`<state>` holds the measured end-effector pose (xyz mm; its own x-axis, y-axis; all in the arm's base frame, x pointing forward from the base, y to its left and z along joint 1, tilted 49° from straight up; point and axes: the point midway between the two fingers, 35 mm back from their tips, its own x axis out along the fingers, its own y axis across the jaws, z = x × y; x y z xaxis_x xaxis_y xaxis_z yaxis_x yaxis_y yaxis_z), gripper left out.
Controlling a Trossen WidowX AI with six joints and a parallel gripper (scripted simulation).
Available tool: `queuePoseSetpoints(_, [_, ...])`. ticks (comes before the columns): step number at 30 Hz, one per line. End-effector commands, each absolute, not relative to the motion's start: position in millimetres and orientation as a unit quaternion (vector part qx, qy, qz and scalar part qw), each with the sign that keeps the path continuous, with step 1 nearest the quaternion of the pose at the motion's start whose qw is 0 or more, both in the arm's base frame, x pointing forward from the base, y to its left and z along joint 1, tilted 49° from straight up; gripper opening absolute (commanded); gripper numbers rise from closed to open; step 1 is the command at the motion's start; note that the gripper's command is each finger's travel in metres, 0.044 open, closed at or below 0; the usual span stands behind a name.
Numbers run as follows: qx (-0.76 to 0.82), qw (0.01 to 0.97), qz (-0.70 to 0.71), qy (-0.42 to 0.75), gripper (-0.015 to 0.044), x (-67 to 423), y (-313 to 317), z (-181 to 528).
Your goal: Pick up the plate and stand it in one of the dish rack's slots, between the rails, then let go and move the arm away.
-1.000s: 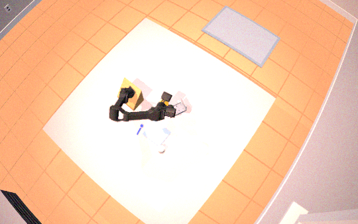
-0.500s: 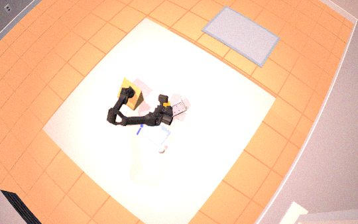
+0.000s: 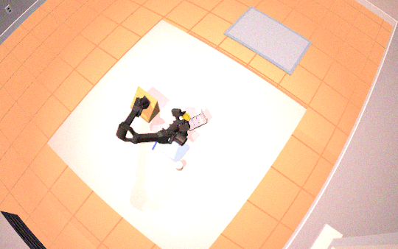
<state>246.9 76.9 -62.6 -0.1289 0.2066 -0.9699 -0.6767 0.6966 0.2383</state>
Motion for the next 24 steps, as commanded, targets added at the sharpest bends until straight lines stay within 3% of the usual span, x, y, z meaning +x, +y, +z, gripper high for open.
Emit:
queuePoseSetpoints(1, [-0.186, 0.648, 0.393, 0.626, 0.0, 248.1, 73.9, -63.8])
queuePoseSetpoints(24, [-0.302, 0.704, 0.533, 0.36, 0.0, 258.8, 49.9, -57.7])
